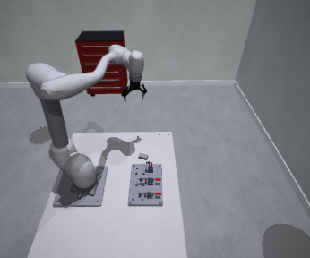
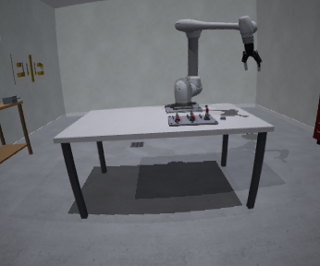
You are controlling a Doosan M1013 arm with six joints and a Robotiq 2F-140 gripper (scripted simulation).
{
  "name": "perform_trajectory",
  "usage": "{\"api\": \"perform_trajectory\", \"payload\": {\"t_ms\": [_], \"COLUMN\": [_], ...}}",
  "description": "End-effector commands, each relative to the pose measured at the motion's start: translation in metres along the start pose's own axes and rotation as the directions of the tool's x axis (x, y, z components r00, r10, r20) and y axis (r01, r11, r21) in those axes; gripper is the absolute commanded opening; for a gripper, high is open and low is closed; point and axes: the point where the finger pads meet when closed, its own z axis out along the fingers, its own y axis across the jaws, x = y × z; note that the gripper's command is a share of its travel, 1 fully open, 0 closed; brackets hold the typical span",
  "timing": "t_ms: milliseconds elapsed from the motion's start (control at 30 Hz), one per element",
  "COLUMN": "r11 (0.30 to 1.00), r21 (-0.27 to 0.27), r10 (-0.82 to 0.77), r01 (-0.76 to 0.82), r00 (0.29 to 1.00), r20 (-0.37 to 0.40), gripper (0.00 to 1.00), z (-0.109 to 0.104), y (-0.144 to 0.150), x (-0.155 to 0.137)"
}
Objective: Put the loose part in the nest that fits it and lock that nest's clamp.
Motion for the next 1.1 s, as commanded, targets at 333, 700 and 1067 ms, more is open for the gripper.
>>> {"api": "perform_trajectory", "payload": {"t_ms": [333, 700, 1067], "r11": [0.878, 0.581, 0.171], "r21": [-0.073, -0.141, -0.193], "r10": [0.476, 0.811, 0.983], "r01": [-0.473, -0.802, -0.966], "r00": [0.879, 0.585, 0.181], "r20": [0.030, 0.016, -0.031], "gripper": [1.00, 1.00, 1.00], "z": [0.001, 0.007, 0.019], "y": [0.028, 0.013, -0.036], "x": [-0.165, -0.307, -0.431]}}
